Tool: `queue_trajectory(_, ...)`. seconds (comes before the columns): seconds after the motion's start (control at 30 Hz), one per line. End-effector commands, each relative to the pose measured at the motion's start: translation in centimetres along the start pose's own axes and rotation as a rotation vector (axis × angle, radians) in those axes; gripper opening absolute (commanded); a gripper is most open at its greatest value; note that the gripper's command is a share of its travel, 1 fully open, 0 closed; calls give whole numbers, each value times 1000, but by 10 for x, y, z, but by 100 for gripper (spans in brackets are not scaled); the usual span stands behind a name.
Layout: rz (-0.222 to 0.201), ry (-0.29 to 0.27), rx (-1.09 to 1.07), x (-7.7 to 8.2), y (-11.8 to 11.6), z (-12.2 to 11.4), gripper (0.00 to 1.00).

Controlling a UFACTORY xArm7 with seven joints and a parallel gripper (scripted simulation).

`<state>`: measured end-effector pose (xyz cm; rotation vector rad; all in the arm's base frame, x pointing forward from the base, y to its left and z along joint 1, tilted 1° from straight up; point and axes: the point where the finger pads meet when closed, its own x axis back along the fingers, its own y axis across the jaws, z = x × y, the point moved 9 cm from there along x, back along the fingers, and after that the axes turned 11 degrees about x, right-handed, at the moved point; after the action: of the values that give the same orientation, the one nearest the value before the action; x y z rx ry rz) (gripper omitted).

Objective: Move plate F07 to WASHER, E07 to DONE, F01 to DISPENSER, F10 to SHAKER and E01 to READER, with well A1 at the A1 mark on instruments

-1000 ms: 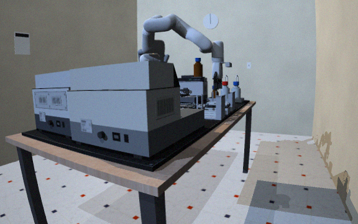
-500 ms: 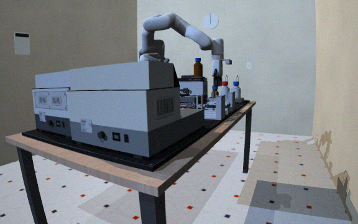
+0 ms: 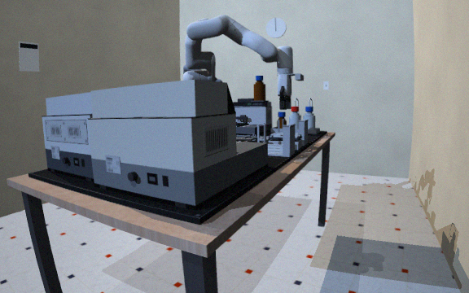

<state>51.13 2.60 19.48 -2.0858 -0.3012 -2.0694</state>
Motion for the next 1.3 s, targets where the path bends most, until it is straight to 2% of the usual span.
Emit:
queue_trajectory(0.0, -2, 5, 0, 8, 0, 1, 100)
queue_trajectory(0.6, -2, 5, 0, 29, 0, 1, 100)
queue_trajectory(0.93, -2, 5, 0, 29, 0, 1, 100)
queue_trajectory(1.07, -2, 5, 160, 29, 11, -6, 100)
queue_trajectory(1.27, -2, 5, 169, 29, 27, -18, 100)
